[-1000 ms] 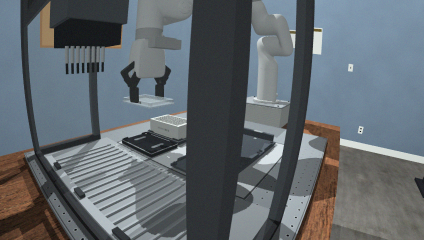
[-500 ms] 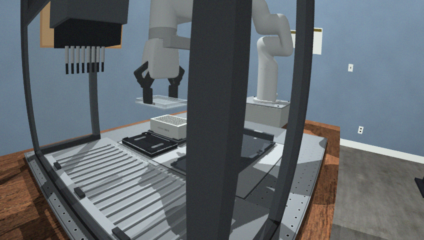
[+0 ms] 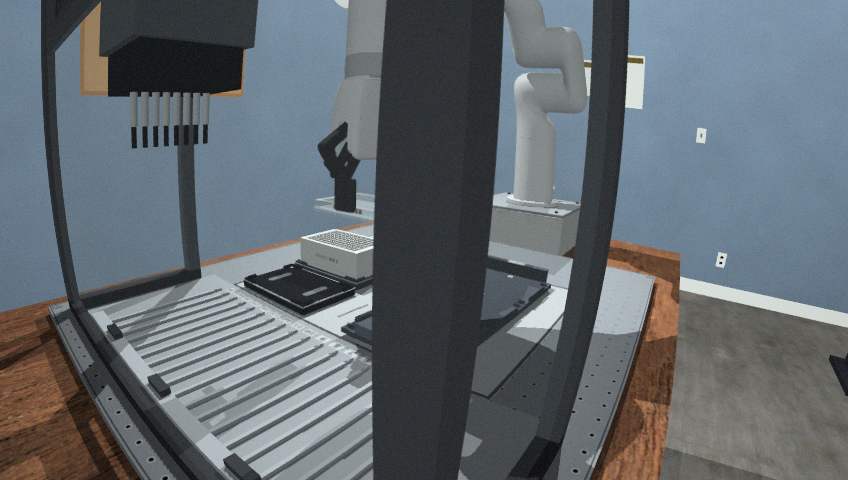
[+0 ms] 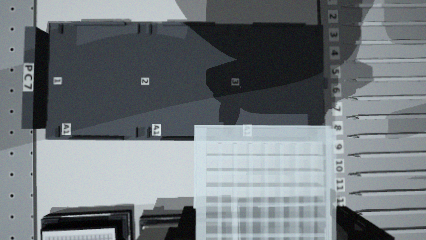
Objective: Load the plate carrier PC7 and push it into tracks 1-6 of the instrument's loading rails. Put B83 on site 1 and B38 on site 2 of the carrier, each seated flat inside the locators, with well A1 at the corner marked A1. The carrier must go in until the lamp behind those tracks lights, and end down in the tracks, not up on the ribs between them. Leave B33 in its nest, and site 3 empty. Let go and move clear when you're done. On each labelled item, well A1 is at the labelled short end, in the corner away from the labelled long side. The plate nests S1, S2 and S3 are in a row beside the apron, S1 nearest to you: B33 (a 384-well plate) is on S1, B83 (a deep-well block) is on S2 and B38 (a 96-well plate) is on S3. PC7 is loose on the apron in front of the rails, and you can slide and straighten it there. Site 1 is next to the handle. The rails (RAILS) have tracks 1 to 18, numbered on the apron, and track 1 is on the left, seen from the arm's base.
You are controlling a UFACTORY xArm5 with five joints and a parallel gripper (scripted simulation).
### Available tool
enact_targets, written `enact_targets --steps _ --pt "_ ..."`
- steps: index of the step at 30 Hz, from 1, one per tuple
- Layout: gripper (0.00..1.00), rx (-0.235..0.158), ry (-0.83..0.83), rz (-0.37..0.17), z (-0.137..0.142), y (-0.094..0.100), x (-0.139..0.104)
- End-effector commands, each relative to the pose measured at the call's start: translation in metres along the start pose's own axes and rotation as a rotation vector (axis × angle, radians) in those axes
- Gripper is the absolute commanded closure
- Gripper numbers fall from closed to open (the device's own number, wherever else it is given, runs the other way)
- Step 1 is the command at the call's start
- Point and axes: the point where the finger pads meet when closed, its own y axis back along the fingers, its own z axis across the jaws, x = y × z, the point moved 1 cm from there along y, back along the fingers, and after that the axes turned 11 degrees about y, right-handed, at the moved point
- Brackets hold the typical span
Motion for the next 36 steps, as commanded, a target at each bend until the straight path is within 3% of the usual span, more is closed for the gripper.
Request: enact_targets --steps 1,26,36 --pt "1.00 -0.001 -0.001 -0.028 -0.002 0.002 0.012" --pt "1.00 -0.001 -0.001 -0.027 -0.034 -0.002 0.123" --pt "1.00 -0.001 -0.001 -0.027 -0.035 -0.002 0.124"
